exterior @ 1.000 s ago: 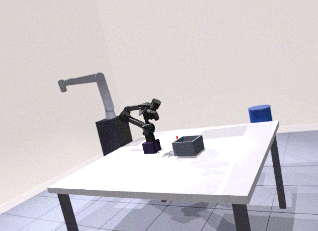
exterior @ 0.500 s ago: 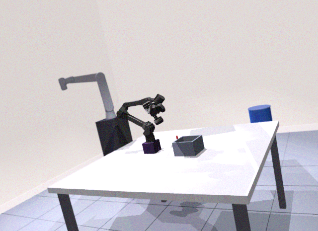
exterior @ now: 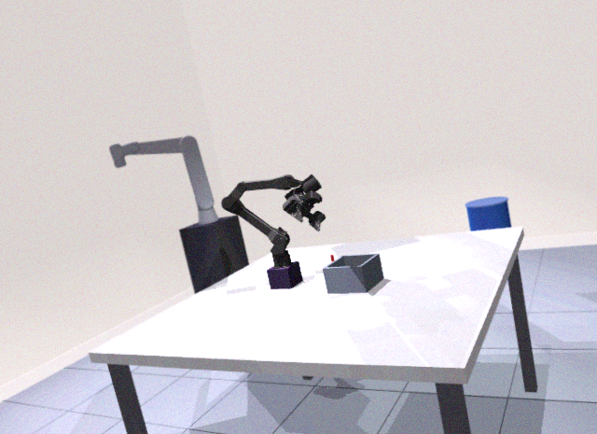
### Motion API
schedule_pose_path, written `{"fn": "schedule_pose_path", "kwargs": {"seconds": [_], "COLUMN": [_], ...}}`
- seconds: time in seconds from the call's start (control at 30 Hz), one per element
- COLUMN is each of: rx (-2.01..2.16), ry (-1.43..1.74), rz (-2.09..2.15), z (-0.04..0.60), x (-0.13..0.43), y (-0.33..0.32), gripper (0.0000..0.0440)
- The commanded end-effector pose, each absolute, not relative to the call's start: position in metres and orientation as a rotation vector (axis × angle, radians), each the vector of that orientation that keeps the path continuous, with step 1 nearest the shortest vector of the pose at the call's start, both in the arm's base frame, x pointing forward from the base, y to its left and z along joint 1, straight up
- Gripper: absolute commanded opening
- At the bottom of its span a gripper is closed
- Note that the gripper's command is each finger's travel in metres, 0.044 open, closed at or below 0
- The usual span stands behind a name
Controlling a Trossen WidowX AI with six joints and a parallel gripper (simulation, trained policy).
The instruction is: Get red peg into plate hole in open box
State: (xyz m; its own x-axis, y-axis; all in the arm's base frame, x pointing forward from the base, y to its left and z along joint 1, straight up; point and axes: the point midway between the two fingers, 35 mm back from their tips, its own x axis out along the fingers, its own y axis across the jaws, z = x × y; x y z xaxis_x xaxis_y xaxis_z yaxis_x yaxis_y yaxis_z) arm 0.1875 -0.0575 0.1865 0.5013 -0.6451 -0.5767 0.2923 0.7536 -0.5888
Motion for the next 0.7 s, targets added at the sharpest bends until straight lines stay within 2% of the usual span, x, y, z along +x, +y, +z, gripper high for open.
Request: {"fn": "schedule_pose_path", "kwargs": {"seconds": [0.0, 0.67], "rx": [-0.32, 0.144], "ry": [0.916, 1.26], "rz": [-0.534, -0.631], "z": [0.174, 0.099], "x": [0.193, 0.183], "y": [-0.033, 0.053], "gripper": [0.044, 0.0439]}}
